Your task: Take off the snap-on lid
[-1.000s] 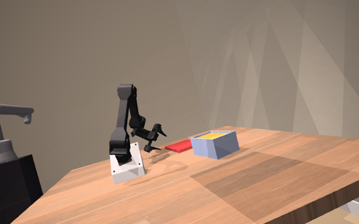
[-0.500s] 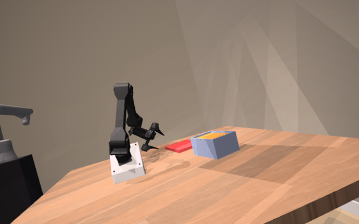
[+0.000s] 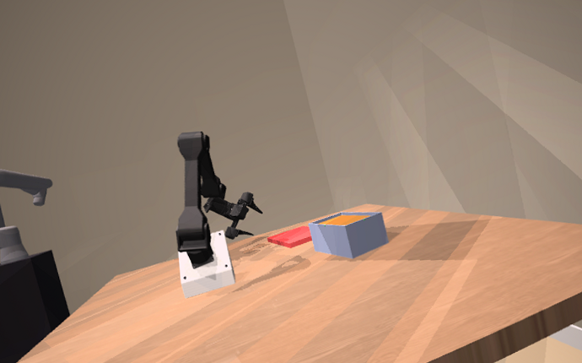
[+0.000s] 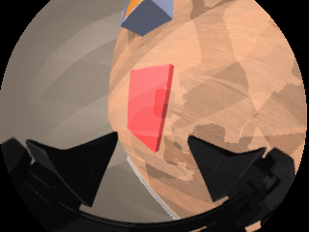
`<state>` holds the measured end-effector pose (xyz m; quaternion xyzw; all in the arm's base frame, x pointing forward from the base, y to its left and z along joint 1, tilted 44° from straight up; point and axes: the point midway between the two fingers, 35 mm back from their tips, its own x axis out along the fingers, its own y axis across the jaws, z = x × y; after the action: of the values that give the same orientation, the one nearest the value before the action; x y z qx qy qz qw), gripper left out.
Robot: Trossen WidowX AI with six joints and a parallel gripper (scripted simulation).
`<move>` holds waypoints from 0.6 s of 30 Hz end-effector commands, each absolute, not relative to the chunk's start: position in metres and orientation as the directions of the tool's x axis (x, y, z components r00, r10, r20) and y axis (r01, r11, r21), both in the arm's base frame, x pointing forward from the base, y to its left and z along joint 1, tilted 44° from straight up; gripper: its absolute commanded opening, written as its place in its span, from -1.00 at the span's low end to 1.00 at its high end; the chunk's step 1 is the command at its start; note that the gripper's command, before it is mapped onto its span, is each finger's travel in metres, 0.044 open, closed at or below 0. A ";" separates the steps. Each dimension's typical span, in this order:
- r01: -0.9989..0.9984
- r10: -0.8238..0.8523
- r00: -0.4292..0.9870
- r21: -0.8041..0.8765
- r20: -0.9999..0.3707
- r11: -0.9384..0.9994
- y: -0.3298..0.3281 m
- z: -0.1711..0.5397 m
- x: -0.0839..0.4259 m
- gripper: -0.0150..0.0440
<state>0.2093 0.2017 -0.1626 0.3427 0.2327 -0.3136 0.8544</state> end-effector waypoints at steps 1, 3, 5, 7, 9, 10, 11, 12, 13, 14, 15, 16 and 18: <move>0.697 -0.373 0.694 0.442 -0.617 0.565 0.209 -0.157 0.207 1.00; 0.697 -0.373 0.693 0.442 -0.617 0.565 0.211 -0.154 0.206 1.00; 0.697 -0.373 0.693 0.442 -0.617 0.565 0.214 -0.151 0.205 1.00; 0.697 -0.373 0.693 0.442 -0.617 0.565 0.216 -0.148 0.204 1.00; 0.697 -0.372 0.693 0.442 -0.617 0.565 0.218 -0.145 0.203 1.00; 0.697 -0.372 0.693 0.442 -0.617 0.565 0.220 -0.143 0.202 1.00; 0.697 -0.372 0.693 0.442 -0.617 0.565 0.221 -0.142 0.201 1.00; 0.697 -0.372 0.693 0.442 -0.617 0.565 0.222 -0.140 0.201 1.00; 0.697 -0.372 0.693 0.442 -0.617 0.565 0.223 -0.139 0.200 1.00; 0.697 -0.372 0.693 0.442 -0.617 0.565 0.225 -0.137 0.200 1.00; 0.697 -0.372 0.693 0.442 -0.617 0.565 0.226 -0.136 0.199 1.00; 0.697 -0.372 0.693 0.442 -0.618 0.565 0.227 -0.134 0.199 1.00; 0.697 -0.372 0.693 0.442 -0.618 0.565 0.229 -0.132 0.198 1.00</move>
<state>0.1998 0.2238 -0.1359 0.3428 0.2333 -0.3136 0.8542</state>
